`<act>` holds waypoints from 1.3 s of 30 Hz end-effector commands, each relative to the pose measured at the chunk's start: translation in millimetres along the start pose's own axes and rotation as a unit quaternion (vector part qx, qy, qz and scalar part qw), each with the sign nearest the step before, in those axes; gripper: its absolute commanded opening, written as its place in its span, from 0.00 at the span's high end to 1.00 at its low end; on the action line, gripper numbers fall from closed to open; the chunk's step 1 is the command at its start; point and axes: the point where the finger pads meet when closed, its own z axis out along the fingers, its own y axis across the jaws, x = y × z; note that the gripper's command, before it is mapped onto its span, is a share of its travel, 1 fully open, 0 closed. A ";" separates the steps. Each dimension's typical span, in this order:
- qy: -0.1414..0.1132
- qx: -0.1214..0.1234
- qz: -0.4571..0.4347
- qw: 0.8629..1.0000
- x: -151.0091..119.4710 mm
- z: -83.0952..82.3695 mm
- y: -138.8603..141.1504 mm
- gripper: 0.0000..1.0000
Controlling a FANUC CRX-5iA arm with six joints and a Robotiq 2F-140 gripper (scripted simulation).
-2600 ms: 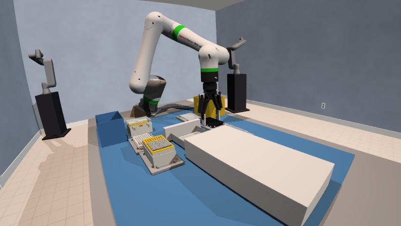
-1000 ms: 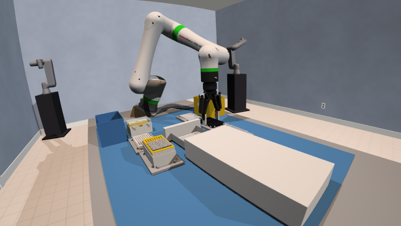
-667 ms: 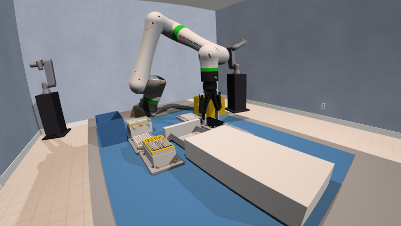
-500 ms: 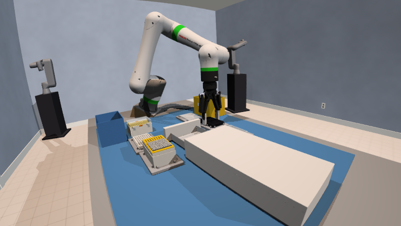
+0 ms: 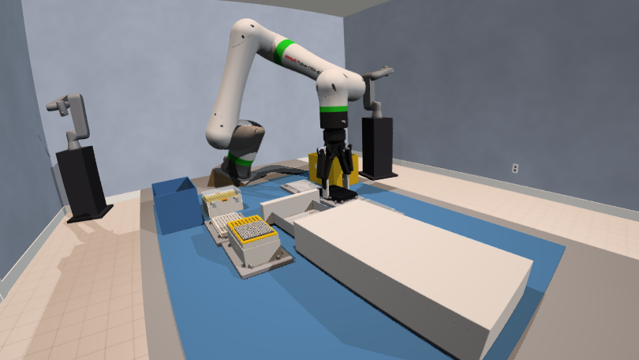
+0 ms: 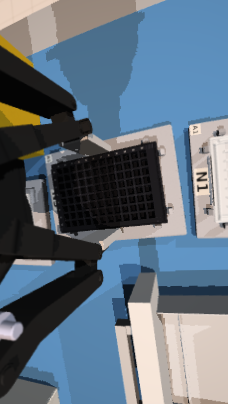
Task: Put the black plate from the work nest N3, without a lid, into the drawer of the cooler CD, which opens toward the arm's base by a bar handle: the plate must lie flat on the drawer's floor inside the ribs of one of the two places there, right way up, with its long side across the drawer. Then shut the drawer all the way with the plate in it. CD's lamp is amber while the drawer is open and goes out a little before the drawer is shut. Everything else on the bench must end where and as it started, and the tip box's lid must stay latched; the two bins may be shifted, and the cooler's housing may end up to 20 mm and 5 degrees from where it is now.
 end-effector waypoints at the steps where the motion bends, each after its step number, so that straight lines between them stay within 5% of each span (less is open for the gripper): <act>1: 0.000 0.000 0.000 1.000 0.2 -0.9 0.0 1.00; 39: 0.000 0.000 0.000 1.000 0.2 -39.5 0.0 1.00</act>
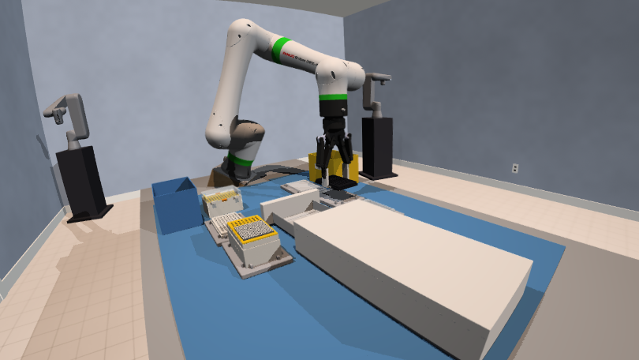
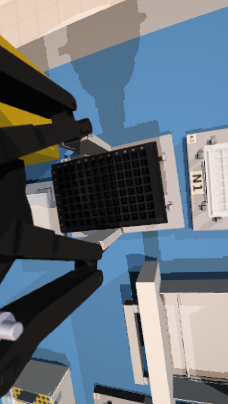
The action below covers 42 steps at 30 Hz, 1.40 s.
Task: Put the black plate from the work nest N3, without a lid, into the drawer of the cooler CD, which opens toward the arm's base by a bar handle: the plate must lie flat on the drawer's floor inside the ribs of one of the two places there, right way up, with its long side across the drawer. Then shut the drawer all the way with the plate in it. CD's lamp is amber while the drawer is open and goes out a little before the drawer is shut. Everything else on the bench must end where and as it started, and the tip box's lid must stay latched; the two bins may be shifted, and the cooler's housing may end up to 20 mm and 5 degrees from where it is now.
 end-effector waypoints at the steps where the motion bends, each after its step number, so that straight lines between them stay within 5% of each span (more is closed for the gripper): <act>1: 0.000 0.000 0.000 1.000 0.2 -2.7 0.0 1.00; 42: 0.000 0.000 0.000 1.000 0.2 -52.0 0.0 1.00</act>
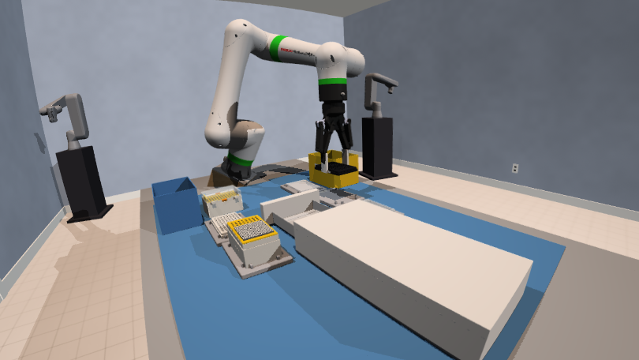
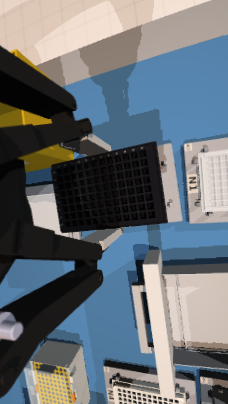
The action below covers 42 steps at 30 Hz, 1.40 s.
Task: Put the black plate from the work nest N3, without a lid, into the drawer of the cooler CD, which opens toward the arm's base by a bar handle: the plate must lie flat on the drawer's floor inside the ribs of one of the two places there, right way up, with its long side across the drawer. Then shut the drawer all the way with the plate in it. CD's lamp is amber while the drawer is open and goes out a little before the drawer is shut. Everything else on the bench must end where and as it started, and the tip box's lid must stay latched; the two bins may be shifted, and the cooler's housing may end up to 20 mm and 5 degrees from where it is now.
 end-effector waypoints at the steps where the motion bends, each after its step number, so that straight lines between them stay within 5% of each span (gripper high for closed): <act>1: 0.000 0.000 0.000 1.000 0.2 -3.1 0.0 1.00; 33: 0.000 0.000 0.000 1.000 0.2 -32.1 0.0 1.00; 42: 0.000 0.000 -0.116 0.993 9.0 -32.1 16.4 1.00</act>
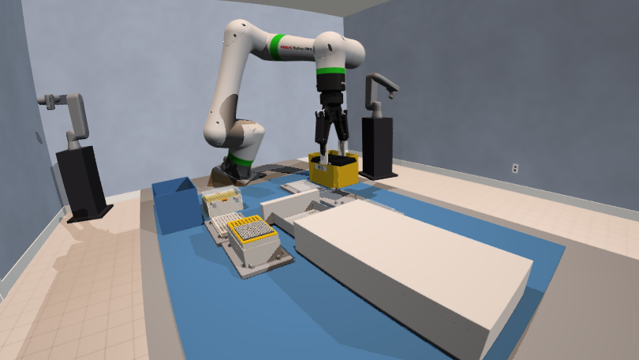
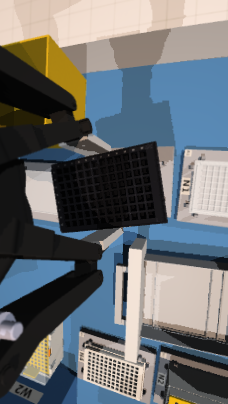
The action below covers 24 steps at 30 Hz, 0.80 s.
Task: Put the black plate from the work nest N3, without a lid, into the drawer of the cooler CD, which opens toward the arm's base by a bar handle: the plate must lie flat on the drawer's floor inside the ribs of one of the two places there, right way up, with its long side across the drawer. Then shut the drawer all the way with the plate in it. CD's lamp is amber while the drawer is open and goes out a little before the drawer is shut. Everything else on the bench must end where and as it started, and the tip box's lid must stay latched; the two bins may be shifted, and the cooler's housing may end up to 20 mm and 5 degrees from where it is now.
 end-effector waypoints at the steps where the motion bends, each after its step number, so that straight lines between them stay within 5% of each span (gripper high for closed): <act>1: -0.001 0.006 -0.041 0.999 2.0 0.0 5.6 1.00; 17: 0.000 0.006 -0.271 0.963 13.4 0.5 41.1 1.00; 24: 0.001 0.006 -0.381 0.924 19.1 0.8 58.9 1.00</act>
